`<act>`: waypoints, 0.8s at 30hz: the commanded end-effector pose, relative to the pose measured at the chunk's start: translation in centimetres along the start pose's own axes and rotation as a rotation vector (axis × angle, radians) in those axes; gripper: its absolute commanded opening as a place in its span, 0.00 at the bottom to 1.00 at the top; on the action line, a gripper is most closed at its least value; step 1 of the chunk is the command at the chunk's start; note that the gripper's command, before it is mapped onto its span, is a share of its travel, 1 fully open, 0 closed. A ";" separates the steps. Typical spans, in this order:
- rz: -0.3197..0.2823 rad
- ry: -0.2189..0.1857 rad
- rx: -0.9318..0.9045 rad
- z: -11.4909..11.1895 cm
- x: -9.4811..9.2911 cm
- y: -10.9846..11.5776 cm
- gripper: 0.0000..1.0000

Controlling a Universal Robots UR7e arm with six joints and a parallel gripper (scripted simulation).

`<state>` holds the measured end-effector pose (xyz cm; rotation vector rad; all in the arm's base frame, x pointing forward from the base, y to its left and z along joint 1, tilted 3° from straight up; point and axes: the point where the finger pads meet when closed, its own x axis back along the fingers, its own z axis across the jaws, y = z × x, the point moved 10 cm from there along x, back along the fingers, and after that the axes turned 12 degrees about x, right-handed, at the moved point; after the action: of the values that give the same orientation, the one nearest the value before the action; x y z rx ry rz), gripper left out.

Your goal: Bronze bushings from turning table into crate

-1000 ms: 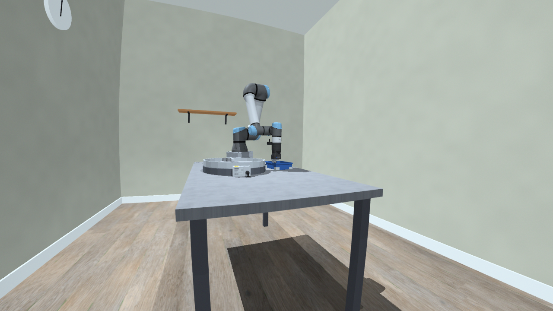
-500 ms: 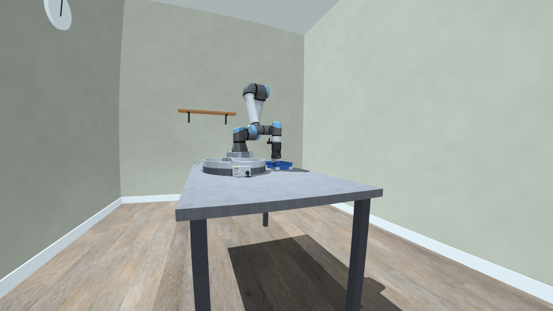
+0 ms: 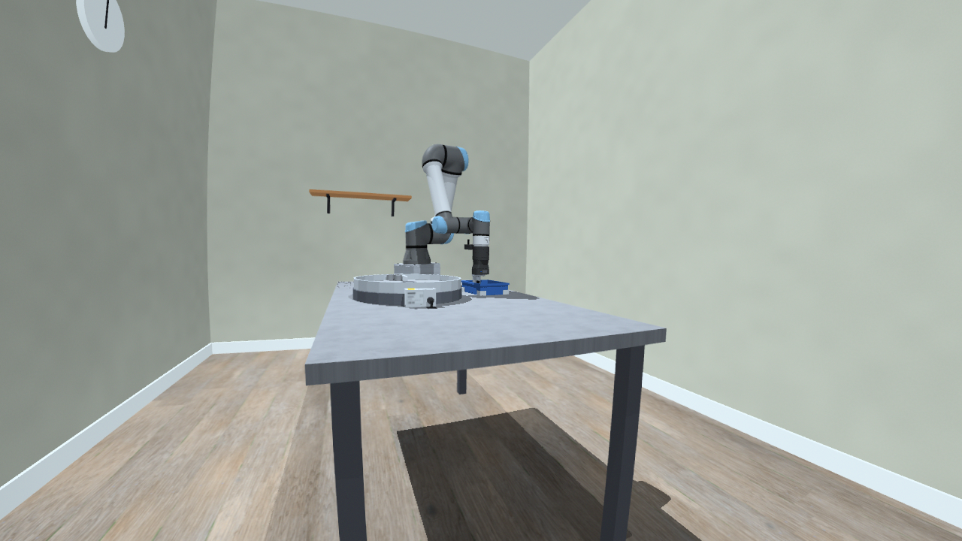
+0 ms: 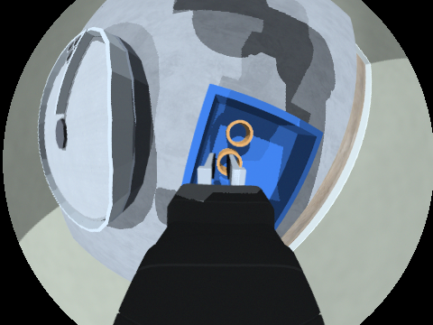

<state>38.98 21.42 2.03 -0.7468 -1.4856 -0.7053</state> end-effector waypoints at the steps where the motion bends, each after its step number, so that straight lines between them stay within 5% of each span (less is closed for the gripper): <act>1: -0.002 -0.001 0.000 0.0 0.2 0.0 0.42; 24: -0.002 -0.001 0.000 0.0 0.8 0.0 0.42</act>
<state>38.98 21.43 2.81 -0.7464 -1.4862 -0.7058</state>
